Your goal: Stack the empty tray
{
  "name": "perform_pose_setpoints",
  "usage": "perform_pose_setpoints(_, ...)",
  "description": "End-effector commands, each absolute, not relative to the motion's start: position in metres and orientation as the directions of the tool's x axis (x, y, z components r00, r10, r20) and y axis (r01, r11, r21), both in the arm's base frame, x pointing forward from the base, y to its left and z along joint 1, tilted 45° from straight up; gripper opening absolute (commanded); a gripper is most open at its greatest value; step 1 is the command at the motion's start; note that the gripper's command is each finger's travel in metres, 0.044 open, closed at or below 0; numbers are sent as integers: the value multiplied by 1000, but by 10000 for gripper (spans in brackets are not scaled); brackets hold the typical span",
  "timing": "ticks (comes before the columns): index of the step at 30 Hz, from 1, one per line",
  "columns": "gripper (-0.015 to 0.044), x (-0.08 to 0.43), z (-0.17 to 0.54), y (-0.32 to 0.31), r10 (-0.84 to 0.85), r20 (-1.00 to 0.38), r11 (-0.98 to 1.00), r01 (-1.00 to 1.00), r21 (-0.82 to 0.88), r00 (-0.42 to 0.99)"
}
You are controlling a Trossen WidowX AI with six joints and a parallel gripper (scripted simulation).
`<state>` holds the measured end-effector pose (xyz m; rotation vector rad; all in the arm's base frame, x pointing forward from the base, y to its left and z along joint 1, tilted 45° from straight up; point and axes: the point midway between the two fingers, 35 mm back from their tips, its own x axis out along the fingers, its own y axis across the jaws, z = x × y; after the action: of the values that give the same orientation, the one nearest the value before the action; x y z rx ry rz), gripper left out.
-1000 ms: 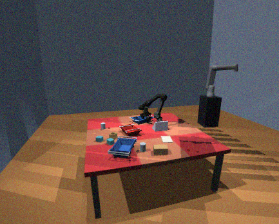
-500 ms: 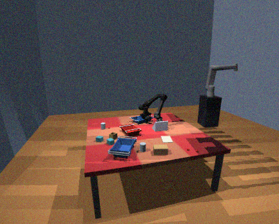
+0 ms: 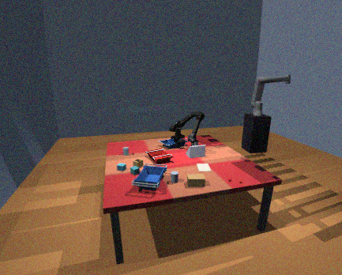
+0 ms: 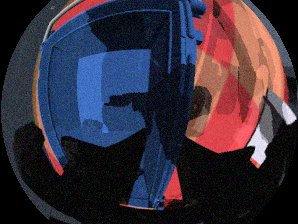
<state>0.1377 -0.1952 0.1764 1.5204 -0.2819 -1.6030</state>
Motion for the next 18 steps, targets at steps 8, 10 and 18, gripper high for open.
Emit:
perform_pose_setpoints(8, 69, 138, 175, -194, -704, -696, -587, 438, 681, 141)
perform_pose_setpoints(10, 56, 138, 175, -194, -704, -696, -587, 438, 681, 141)
perform_pose_setpoints(18, 3, 138, 181, -188, -700, -700, -591, 437, 678, 140)
